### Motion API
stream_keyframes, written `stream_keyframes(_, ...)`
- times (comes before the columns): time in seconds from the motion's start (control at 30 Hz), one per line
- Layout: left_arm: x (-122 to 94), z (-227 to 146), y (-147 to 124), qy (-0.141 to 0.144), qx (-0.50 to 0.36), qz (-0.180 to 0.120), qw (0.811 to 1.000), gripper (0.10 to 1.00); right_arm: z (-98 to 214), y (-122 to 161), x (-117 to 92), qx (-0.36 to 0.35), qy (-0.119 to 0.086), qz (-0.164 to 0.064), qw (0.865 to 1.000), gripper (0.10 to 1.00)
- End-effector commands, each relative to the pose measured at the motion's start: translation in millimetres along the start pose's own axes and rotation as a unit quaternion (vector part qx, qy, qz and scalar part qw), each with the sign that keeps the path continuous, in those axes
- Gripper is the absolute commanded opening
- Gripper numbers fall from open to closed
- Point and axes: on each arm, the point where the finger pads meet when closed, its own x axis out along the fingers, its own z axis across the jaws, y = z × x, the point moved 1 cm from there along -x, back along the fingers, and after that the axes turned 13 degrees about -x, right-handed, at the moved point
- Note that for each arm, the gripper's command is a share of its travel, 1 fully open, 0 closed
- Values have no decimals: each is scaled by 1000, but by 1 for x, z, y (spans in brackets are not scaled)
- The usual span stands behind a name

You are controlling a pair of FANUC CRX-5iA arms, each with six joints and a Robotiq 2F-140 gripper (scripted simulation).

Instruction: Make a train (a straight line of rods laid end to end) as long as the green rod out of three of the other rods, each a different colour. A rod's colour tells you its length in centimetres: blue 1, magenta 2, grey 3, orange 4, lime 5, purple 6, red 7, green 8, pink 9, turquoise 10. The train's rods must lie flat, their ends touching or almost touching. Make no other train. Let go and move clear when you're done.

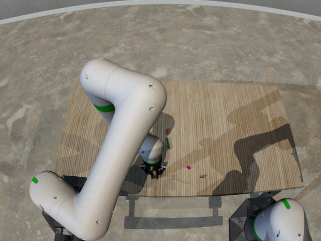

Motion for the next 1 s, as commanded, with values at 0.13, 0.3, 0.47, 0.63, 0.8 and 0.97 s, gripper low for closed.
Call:
stream_keyframes(0.13,-1,1,1,-1,0,0,1000,231,0,0,-1,0,0,1,1000,1000)
stream_keyframes(0.3,-1,1,1,-1,0,0,1000,231,0,0,-1,0,0,1,1000,1000)
stream_keyframes(0.47,-1,1,1,-1,0,0,1000,124,0,0,-1,0,0,1,1000,1000)
stream_keyframes(0.63,-1,1,1,-1,0,0,1000,124,0,0,-1,0,0,1,1000,1000)
stream_keyframes(0.8,-1,1,1,-1,0,0,1000,124,0,0,-1,0,0,1,1000,1000)
stream_keyframes(0.97,-1,1,1,-1,0,0,1000,124,0,0,-1,0,0,1,1000,1000)
